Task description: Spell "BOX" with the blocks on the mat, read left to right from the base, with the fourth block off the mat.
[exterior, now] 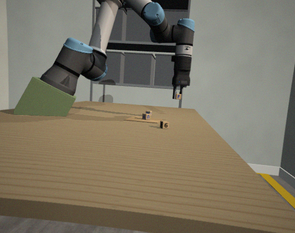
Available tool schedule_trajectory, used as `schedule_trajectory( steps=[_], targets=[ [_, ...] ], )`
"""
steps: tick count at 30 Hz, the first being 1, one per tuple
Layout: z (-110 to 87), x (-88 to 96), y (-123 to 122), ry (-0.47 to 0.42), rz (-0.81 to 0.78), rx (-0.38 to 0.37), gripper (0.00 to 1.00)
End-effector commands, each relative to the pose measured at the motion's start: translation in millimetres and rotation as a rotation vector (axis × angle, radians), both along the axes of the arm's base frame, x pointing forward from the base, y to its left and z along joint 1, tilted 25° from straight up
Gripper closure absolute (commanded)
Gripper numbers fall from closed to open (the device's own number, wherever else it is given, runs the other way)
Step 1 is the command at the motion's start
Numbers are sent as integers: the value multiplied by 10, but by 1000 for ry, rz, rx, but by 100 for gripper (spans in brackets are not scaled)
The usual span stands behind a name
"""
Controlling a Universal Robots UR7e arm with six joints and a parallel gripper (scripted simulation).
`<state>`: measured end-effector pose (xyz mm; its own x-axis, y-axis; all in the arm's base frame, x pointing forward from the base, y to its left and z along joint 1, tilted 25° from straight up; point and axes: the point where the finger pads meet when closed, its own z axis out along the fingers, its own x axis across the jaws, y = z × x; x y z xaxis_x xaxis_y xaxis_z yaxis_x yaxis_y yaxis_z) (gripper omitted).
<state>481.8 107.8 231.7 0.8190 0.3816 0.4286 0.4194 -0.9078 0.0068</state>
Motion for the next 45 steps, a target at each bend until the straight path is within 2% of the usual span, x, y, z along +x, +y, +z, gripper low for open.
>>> schedule_trajectory(
  steps=[1, 15, 17, 45],
  targets=[
    [-1, 7, 8, 5, -33, 14, 51],
    [-60, 55, 69, 64, -339, 147, 51],
    [-60, 55, 69, 64, -339, 147, 51],
    [-204, 148, 107, 193, -1009, 438, 51]
  ],
)
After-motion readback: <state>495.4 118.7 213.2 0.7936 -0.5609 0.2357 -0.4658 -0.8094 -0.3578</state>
